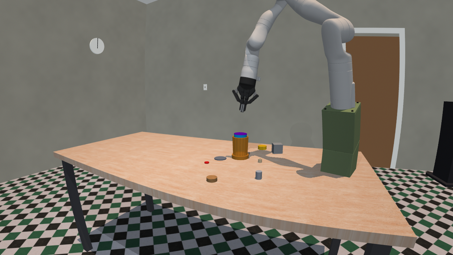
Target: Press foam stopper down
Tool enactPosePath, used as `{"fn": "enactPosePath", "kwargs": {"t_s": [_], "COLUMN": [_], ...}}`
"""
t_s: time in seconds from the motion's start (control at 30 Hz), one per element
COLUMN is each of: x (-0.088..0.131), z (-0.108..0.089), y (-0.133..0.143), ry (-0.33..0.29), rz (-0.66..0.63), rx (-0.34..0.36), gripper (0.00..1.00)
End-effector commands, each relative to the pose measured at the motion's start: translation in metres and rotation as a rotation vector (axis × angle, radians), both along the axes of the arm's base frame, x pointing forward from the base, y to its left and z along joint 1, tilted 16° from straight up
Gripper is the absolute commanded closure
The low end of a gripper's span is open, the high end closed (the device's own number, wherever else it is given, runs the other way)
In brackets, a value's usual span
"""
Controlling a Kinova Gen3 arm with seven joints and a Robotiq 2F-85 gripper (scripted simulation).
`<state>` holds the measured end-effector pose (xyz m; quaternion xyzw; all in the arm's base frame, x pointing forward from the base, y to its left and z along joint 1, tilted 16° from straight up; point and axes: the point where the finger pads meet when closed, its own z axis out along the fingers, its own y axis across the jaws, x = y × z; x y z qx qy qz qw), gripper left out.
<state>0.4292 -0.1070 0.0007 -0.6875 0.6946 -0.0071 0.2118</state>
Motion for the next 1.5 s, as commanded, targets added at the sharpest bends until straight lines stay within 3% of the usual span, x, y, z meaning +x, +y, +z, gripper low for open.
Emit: {"fn": "enactPosePath", "kwargs": {"t_s": [0.0,0.13,0.27,1.47], "x": [0.023,0.027,0.027,0.027], "z": [-0.039,-0.069,-0.079,-0.079], "y": [0.006,-0.008,-0.013,-0.013], "ry": [0.084,0.181,0.215,0.217], "rz": [-0.02,-0.085,-0.107,-0.108], "rx": [0.009,-0.012,-0.021,-0.021], "gripper": [1.0,1.0,1.0,1.0]}}
